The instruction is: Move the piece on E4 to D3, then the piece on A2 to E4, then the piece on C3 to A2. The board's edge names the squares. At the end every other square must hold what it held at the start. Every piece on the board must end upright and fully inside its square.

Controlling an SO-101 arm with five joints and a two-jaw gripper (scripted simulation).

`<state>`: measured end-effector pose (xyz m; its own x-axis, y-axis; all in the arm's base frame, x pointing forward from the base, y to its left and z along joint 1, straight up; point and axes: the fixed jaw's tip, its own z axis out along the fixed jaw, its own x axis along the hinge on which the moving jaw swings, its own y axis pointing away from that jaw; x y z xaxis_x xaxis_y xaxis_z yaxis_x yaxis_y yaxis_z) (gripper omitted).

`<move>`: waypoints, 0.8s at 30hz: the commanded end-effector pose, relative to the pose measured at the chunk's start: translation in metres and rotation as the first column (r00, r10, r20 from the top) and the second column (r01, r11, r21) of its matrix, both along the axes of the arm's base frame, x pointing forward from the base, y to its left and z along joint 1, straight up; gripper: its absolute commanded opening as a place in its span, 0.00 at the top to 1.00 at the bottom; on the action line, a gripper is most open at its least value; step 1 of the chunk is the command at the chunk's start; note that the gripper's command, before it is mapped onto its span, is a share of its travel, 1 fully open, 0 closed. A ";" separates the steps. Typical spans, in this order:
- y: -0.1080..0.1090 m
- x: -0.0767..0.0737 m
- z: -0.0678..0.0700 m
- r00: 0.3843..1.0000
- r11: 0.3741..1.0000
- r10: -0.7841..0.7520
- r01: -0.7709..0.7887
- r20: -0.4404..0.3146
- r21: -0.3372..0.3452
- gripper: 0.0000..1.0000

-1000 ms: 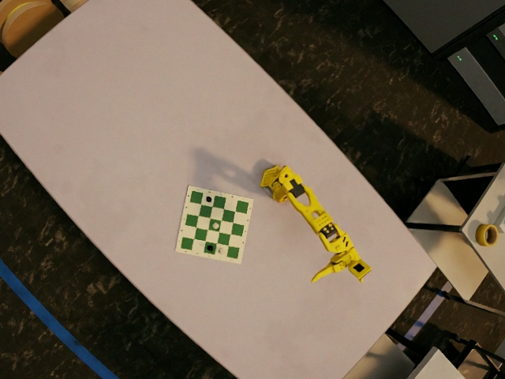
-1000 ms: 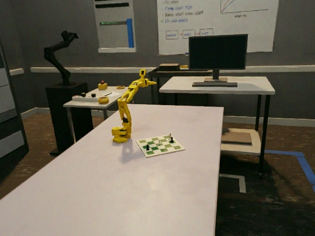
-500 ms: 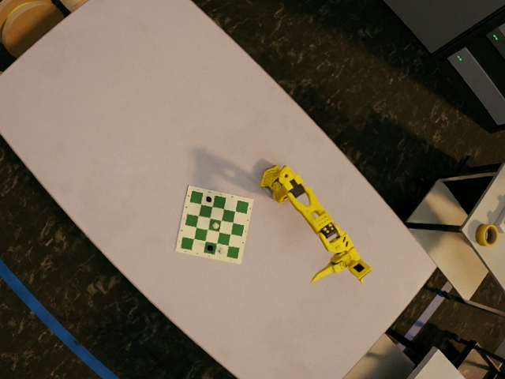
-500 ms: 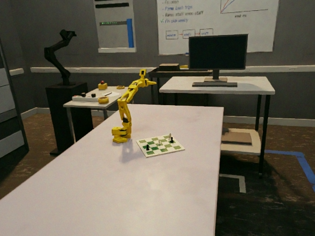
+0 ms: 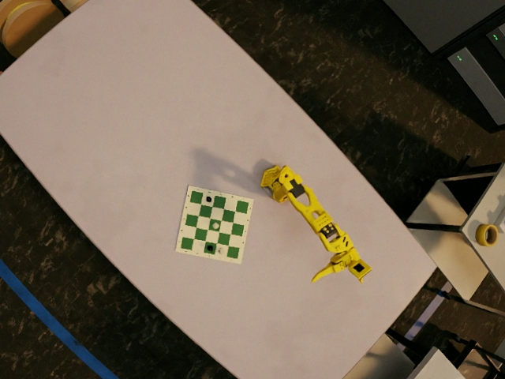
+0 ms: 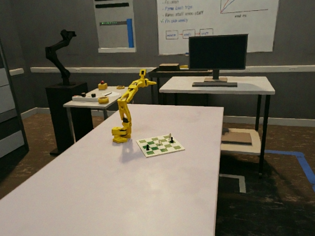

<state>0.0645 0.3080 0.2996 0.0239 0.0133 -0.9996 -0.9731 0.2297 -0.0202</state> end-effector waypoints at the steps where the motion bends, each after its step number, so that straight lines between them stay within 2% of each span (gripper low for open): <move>1: -0.001 0.000 0.001 1.000 1.000 0.000 0.000 0.000 0.004 0.00; 24: -0.002 0.001 0.003 1.000 1.000 -0.003 0.003 0.001 0.008 0.00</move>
